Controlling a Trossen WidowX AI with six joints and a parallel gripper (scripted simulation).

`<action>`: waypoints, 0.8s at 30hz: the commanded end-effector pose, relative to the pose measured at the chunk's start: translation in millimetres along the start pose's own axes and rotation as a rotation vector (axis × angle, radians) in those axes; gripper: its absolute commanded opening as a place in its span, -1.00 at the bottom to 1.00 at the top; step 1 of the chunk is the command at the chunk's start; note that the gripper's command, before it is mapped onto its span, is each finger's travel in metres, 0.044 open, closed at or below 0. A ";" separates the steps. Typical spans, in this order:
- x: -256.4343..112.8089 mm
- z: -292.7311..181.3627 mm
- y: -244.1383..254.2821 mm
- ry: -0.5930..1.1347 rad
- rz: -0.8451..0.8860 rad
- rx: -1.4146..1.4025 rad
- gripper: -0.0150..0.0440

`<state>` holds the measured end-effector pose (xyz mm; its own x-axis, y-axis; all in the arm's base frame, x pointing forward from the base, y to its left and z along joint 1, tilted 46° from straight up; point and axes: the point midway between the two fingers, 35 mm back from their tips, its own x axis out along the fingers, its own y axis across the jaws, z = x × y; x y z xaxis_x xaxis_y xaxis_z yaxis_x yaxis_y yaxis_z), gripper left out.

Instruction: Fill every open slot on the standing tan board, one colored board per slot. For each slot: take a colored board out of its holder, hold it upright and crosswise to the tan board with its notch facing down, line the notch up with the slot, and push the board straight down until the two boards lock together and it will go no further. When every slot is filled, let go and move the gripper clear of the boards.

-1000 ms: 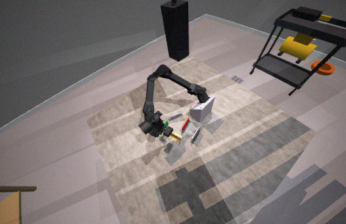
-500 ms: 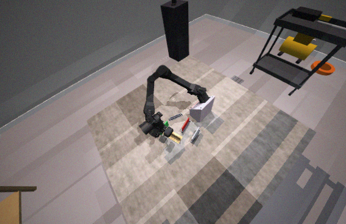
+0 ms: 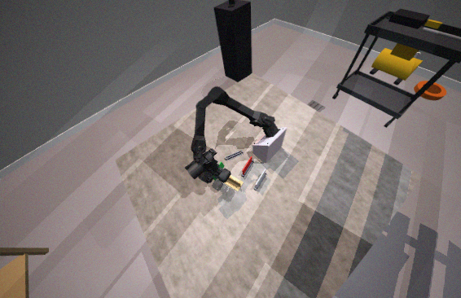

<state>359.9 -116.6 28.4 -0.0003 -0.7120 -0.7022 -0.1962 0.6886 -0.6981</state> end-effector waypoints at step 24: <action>-93.8 3.5 8.9 -0.043 0.003 0.003 0.13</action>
<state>365.8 -56.0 84.6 0.0243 -0.7108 -0.7030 -0.1936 0.6866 -0.7008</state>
